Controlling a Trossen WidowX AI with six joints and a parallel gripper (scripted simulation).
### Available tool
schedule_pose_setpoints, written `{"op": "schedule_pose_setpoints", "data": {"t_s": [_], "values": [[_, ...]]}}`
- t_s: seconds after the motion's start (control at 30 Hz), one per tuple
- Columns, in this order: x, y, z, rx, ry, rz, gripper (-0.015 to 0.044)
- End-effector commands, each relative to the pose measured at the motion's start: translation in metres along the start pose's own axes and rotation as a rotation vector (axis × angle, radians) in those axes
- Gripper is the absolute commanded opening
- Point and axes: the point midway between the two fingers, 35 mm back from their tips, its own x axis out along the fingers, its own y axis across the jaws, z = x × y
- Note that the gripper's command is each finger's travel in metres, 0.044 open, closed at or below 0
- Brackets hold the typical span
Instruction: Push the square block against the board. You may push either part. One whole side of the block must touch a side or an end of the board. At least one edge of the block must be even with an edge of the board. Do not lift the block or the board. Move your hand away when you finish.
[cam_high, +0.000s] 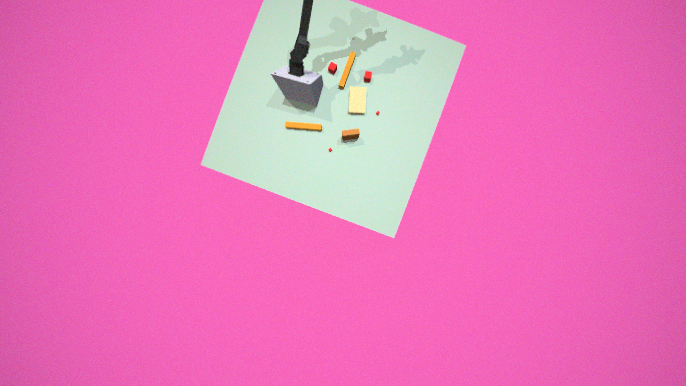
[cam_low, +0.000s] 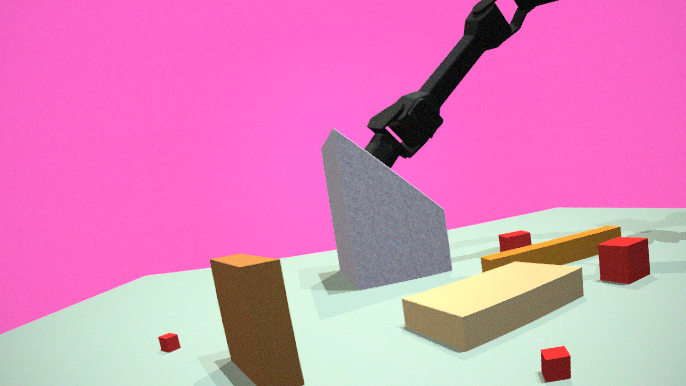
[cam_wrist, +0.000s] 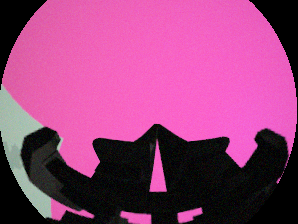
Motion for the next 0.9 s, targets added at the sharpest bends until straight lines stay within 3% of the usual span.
{"op": "schedule_pose_setpoints", "data": {"t_s": [0.0,0.5,0.87], "values": [[0.001,0.032,-0.029,0.035,0.048,0.089,0.0000],[-0.026,0.106,-0.150,0.147,0.318,0.309,0.0000],[-0.044,0.120,-0.187,0.183,0.372,0.348,0.0000]]}}
